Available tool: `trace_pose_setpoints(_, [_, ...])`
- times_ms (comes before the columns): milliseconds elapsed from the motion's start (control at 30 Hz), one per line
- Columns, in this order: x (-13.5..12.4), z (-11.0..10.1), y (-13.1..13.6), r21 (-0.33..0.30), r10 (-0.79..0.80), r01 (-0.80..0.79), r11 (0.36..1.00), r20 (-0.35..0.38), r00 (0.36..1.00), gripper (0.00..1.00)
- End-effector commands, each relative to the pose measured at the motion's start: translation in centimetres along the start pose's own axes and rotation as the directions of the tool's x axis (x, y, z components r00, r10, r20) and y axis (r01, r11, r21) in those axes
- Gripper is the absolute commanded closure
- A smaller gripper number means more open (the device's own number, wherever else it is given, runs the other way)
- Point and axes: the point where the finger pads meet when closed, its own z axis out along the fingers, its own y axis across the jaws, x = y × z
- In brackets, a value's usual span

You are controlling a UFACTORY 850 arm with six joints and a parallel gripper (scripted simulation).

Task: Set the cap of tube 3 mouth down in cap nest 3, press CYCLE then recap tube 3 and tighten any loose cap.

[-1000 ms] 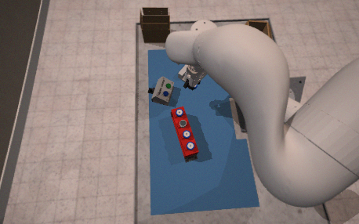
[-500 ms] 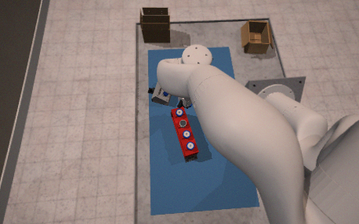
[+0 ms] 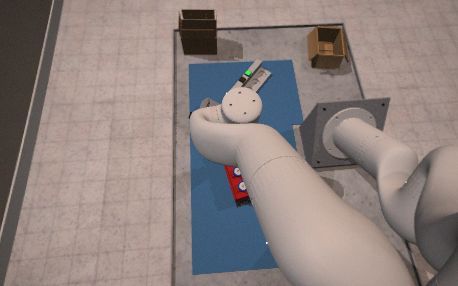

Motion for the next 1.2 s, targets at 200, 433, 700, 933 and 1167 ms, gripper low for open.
trace_pose_setpoints(200, [-0.1, 0.5, -0.4, 0.000, 0.001, -0.001, 1.000, -0.002, 1.000, 1.00])
trace_pose_setpoints(433, [-0.1, 2.4, -0.4, 0.000, 0.001, -0.001, 1.000, -0.002, 1.000, 1.00])
trace_pose_setpoints(700, [-0.1, 2.4, -0.4, 0.000, 0.001, -0.001, 1.000, -0.002, 1.000, 1.00])
trace_pose_setpoints(933, [-0.1, 2.6, -0.4, 0.000, 0.001, -0.001, 1.000, -0.002, 1.000, 1.00])
trace_pose_setpoints(1167, [-0.1, 2.8, -0.4, 0.000, 0.001, -0.001, 1.000, -0.002, 1.000, 1.00])
